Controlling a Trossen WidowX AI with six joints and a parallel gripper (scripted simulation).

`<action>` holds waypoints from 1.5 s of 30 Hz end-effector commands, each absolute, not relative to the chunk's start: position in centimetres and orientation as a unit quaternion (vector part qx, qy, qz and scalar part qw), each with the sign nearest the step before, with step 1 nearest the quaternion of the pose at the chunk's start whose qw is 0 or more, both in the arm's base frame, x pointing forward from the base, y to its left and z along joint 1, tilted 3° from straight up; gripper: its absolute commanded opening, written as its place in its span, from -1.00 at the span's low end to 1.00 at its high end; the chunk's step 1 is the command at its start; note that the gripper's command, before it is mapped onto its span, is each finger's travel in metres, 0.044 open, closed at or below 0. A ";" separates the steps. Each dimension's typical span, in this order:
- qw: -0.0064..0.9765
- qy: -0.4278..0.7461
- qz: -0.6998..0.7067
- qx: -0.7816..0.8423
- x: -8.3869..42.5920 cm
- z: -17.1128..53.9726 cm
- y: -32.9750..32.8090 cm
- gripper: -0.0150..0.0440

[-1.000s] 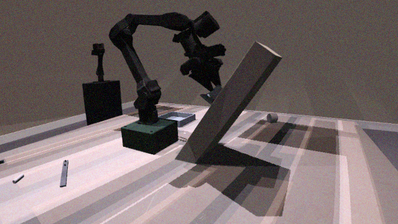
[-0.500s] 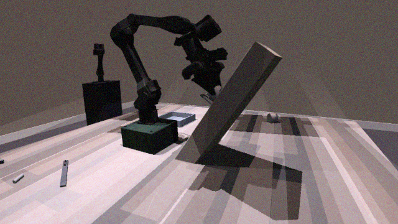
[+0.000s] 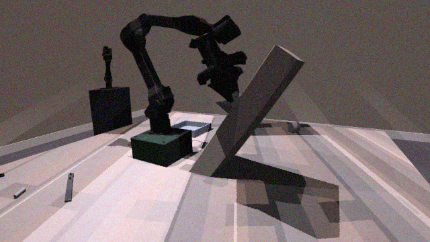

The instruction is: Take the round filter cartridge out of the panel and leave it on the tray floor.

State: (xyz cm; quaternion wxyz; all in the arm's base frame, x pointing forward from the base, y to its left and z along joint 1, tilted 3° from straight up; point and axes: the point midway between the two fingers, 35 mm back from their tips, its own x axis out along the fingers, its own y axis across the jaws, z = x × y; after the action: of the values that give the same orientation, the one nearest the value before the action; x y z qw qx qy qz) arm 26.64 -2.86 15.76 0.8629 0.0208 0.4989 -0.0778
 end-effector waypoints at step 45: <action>0.865 0.495 -0.076 0.025 25.1 24.6 2.9 -0.49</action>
State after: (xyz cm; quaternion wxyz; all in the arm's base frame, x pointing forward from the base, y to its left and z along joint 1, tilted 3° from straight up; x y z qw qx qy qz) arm 24.62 1.79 24.28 0.8607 0.0215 0.5032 -0.0745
